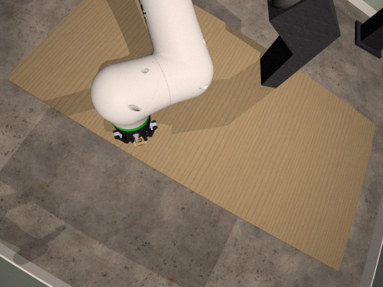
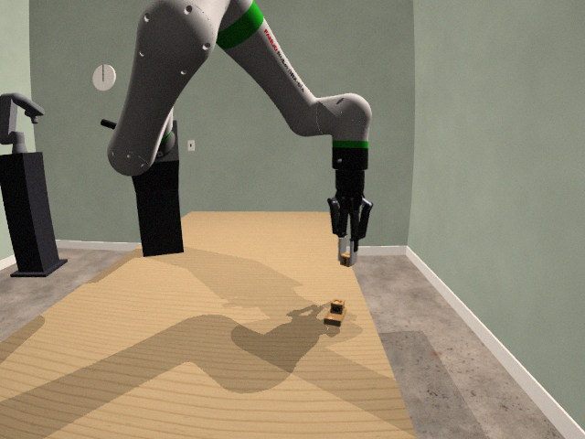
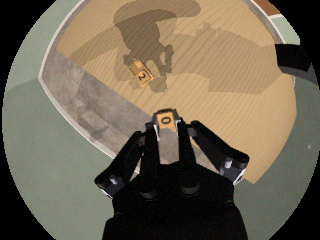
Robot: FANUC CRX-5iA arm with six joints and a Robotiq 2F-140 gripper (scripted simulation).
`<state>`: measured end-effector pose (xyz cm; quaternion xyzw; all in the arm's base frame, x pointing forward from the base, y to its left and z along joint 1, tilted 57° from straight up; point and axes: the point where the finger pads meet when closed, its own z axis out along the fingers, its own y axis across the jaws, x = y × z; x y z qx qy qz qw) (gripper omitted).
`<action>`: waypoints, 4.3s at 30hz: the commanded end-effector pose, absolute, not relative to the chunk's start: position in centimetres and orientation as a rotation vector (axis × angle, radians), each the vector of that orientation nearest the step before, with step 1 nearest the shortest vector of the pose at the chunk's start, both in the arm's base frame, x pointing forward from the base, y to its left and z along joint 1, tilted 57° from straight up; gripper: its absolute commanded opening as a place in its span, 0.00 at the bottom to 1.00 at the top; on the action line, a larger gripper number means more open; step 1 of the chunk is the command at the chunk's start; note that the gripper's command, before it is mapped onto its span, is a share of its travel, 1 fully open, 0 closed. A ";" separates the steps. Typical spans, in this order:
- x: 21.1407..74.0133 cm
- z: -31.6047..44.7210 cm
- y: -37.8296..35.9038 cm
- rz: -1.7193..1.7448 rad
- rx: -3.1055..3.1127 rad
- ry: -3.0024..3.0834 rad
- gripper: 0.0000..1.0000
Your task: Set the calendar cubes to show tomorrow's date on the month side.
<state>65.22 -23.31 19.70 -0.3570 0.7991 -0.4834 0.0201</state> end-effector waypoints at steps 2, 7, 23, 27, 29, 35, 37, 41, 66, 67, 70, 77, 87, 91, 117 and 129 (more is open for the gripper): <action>64.9 20.1 -23.7 -1.524 -1.376 2.449 0.24; 64.8 20.3 -23.9 -1.545 -1.547 2.408 0.24; 64.6 20.5 -24.2 -1.560 -1.708 2.360 0.24; 64.6 20.5 -24.2 -1.560 -1.708 2.360 0.24; 64.7 20.4 -24.3 -1.560 -1.708 2.360 0.24; 65.2 19.7 -25.4 -1.560 -1.708 2.360 0.24; 65.5 19.3 -25.9 -1.560 -1.708 2.360 0.24; 65.8 18.8 -26.6 -1.560 -1.708 2.360 0.24; 68.1 15.4 -31.4 -1.560 -1.708 2.360 0.24; 68.1 15.4 -31.4 -1.560 -1.708 2.360 0.24; 68.1 15.4 -31.4 -1.560 -1.708 2.360 0.24; 68.1 15.4 -31.4 -1.560 -1.708 2.360 0.24; 68.1 15.4 -31.4 -1.560 -1.708 2.360 0.24; 68.1 15.4 -31.4 -1.560 -1.708 2.360 0.24; 68.3 15.2 -31.7 -1.560 -1.708 2.360 0.24; 68.3 15.2 -31.7 -1.560 -1.708 2.360 0.24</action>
